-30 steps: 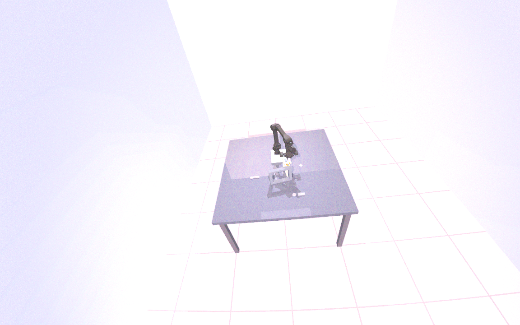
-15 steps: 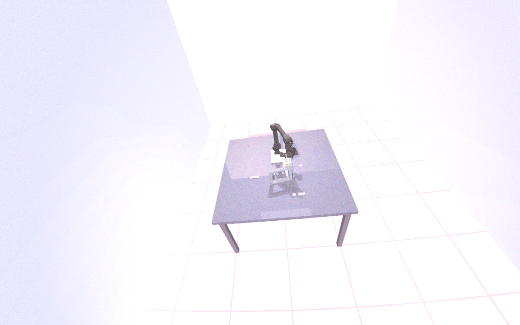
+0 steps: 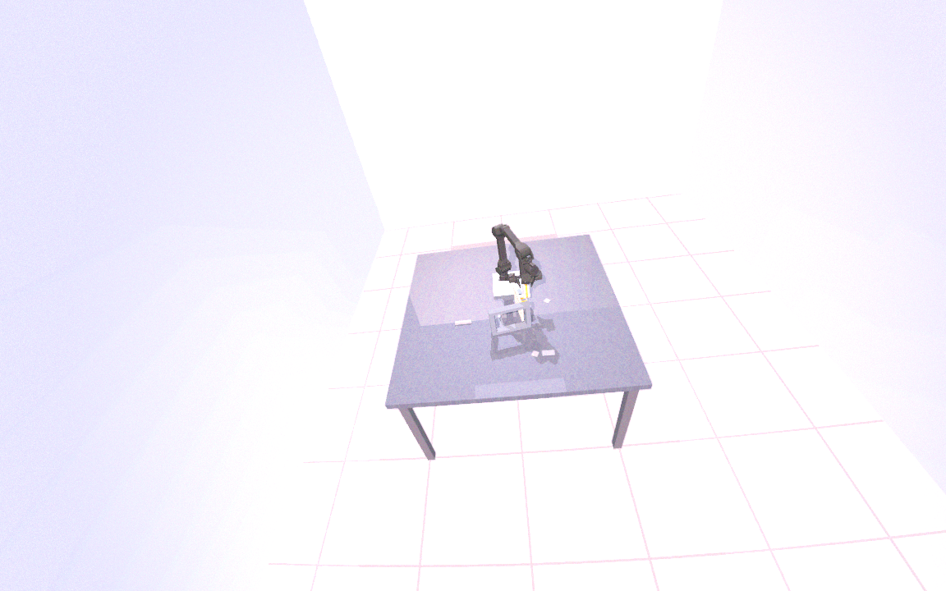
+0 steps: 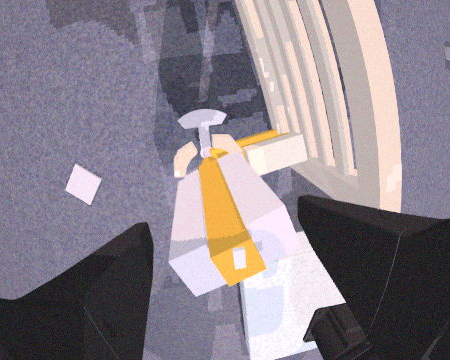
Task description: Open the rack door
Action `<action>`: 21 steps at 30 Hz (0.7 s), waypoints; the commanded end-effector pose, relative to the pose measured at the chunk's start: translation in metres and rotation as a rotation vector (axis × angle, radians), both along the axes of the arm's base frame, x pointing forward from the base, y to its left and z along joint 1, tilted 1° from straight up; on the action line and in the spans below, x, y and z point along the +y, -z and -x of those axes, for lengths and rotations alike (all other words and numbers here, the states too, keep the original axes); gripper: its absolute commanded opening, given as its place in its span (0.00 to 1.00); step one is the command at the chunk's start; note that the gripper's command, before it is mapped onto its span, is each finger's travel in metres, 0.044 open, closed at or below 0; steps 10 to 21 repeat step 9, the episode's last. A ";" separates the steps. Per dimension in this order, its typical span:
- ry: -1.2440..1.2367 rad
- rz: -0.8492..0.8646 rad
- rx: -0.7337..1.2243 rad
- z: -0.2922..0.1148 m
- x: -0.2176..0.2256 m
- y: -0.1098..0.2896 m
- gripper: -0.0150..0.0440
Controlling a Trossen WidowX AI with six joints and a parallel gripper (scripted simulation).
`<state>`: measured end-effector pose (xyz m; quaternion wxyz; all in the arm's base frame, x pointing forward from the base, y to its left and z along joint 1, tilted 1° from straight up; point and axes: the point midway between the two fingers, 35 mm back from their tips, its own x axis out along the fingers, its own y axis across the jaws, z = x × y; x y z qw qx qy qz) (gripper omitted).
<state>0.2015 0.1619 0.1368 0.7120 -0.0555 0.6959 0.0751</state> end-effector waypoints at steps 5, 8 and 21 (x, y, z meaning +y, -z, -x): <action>0.004 0.002 -0.003 0.000 0.000 -0.012 0.74; 0.004 0.002 -0.004 0.000 0.000 -0.015 0.74; 0.004 0.002 -0.004 0.000 0.000 -0.017 0.74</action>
